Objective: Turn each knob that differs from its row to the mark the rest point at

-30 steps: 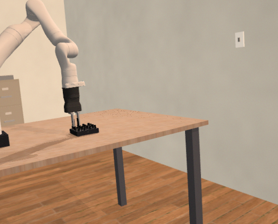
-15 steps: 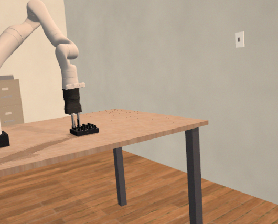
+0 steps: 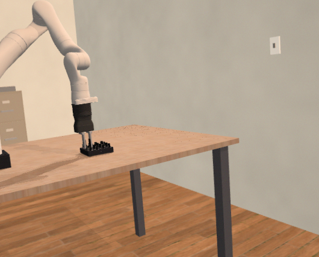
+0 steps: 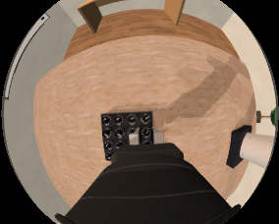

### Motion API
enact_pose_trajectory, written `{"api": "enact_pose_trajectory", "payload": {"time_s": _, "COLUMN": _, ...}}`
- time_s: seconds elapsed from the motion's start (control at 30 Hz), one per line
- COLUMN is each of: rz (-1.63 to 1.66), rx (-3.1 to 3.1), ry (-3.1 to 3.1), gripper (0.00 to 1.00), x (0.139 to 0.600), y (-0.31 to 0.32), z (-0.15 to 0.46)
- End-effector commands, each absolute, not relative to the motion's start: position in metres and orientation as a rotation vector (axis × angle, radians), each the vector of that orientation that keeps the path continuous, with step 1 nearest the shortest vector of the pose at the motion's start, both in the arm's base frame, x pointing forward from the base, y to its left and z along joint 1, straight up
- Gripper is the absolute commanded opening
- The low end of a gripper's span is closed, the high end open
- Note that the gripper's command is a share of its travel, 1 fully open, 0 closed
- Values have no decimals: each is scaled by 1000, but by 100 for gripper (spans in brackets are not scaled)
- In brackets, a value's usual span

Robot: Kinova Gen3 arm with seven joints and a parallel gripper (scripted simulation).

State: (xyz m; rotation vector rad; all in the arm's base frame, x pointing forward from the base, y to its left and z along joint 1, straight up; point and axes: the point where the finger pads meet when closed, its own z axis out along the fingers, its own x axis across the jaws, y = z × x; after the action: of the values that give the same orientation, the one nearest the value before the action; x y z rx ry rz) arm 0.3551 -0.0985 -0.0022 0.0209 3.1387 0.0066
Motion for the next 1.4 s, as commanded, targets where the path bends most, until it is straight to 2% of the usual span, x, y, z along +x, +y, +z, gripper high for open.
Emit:
{"api": "enact_pose_trajectory", "payload": {"time_s": 0.0, "rz": 6, "rx": 23, "ry": 3138, "gripper": 46, "x": 355, "y": -99, "z": -2}}
{"api": "enact_pose_trajectory", "payload": {"time_s": 1.13, "rz": 6, "rx": 23, "ry": 3138, "gripper": 46, "x": 355, "y": -99, "z": -2}}
{"api": "enact_pose_trajectory", "payload": {"time_s": 1.17, "rz": 6, "rx": 23, "ry": 3138, "gripper": 30, "x": 355, "y": -99, "z": -2}}
{"api": "enact_pose_trajectory", "payload": {"time_s": 1.37, "rz": 6, "rx": 23, "ry": 3138, "gripper": 30, "x": 355, "y": -99, "z": -2}}
